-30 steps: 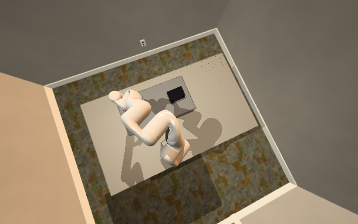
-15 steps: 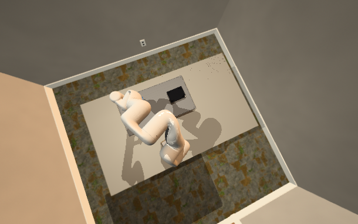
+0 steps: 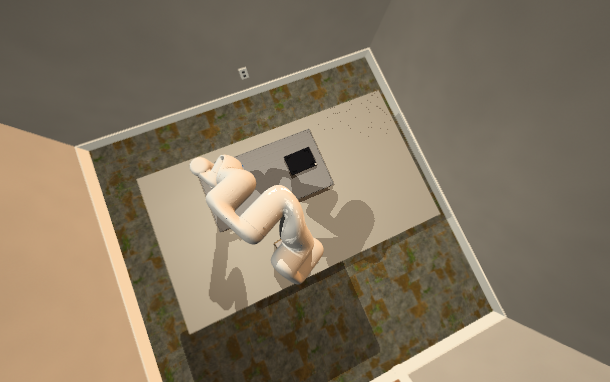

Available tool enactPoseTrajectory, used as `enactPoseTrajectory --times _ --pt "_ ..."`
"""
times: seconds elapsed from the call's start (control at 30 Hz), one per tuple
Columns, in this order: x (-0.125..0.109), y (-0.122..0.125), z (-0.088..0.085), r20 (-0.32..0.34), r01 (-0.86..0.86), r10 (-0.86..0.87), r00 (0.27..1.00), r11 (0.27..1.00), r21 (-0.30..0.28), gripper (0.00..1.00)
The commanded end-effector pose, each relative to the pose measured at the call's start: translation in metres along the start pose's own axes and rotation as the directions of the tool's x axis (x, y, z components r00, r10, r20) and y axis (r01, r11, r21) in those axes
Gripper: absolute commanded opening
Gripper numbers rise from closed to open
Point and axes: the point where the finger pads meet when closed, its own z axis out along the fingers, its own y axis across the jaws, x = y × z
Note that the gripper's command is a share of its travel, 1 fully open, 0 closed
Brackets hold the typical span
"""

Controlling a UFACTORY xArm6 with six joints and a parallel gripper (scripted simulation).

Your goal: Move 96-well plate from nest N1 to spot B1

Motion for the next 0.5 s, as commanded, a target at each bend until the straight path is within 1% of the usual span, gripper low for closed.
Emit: enactPoseTrajectory --times 0.0,0.1,0.17,0.47 --pt "-0.001 -0.002 0.007 0.003 0.0 0.0 1.0 1.0 0.004 0.0" --pt "-0.001 -0.002 0.012 0.003 0.0 0.0 1.0 1.0 0.004 0.0" --pt "-0.001 -0.002 0.012 0.003 0.0 0.0 1.0 1.0 0.004 0.0" --pt "-0.001 -0.002 0.027 0.003 0.0 0.0 1.0 1.0 0.004 0.0"
